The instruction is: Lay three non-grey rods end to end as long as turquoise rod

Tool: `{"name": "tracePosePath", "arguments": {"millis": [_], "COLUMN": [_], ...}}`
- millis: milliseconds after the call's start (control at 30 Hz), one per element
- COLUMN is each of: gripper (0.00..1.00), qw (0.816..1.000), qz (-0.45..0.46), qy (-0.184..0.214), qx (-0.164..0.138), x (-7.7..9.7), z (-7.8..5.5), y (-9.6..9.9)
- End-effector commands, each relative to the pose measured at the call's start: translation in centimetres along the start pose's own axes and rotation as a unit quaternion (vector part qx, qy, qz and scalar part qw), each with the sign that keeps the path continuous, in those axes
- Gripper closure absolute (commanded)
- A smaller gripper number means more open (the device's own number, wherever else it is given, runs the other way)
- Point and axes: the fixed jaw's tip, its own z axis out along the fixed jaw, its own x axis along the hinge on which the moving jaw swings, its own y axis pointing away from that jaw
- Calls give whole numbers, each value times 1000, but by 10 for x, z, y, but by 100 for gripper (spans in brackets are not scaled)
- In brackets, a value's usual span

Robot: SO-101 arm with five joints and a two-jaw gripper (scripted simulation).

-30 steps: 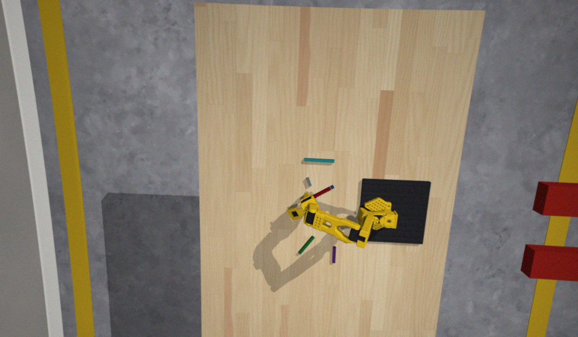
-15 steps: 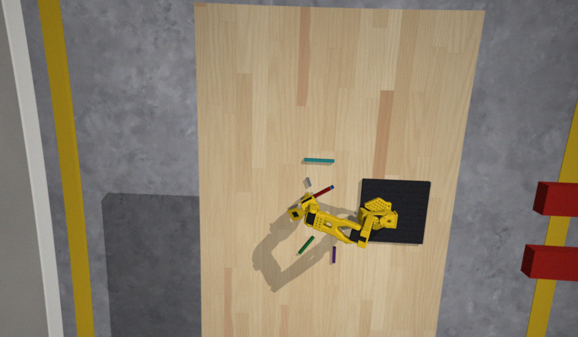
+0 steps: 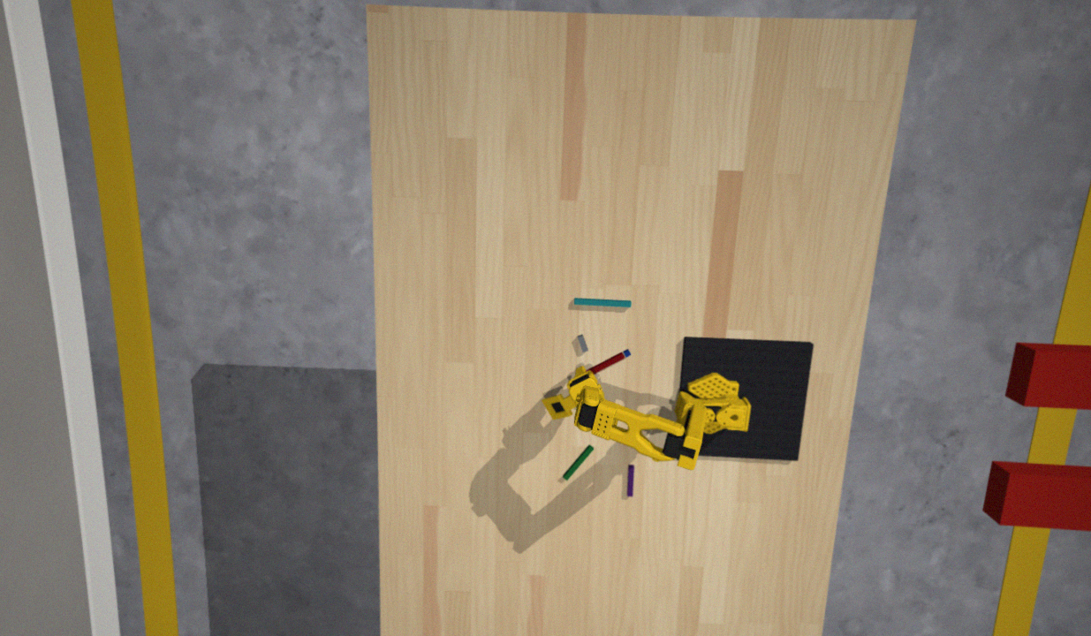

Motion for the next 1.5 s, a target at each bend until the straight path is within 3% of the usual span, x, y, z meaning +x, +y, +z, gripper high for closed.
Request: {"name": "tracePosePath", "arguments": {"millis": [0,333,967,1467], "gripper": [83,83,83,83], "qw": [1000,1000,1000,1000], "qz": [0,0,0,0], "qy": [-9,-9,-9,-9], "qx": [7,7,7,7], "x": [-3,-3,-2,-2], "z": [-6,-9,-34,-36], "y": [0,0,0,0]}}
